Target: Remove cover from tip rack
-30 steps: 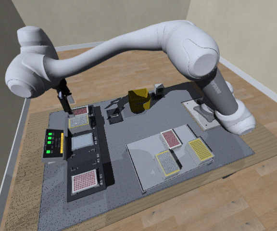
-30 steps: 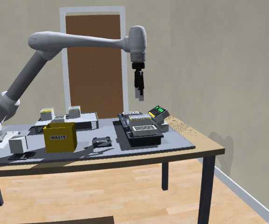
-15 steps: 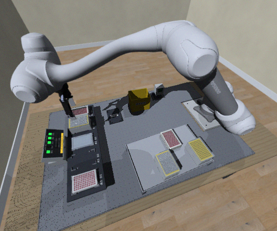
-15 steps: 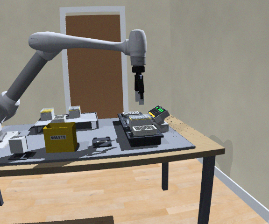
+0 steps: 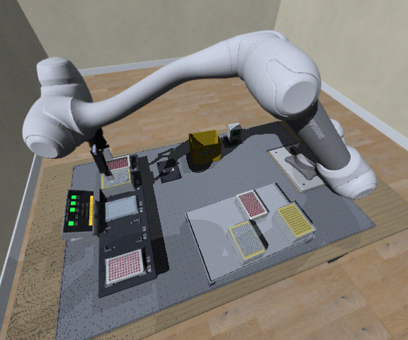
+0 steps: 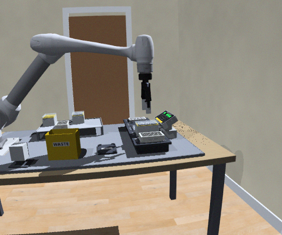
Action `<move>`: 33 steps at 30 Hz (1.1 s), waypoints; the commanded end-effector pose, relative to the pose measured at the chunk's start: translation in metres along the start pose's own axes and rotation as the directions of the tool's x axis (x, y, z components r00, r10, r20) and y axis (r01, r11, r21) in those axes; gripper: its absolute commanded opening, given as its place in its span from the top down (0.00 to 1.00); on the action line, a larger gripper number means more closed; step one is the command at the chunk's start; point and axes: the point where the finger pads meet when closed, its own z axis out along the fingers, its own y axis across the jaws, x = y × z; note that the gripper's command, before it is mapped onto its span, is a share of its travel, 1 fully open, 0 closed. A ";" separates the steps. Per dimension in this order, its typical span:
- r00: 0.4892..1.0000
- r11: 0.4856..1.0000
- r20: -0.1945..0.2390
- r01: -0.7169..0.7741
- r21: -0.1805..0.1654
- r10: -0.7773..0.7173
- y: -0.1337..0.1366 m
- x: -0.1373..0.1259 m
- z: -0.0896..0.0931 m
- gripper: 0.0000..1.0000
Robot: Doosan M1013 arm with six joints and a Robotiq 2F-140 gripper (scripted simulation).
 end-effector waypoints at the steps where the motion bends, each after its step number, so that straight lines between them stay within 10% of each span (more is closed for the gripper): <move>1: 1.000 1.000 0.003 -0.006 -0.003 0.006 0.002 0.000 0.009 0.23; 33: 1.000 1.000 0.003 -0.006 -0.003 0.006 0.002 0.000 0.056 0.23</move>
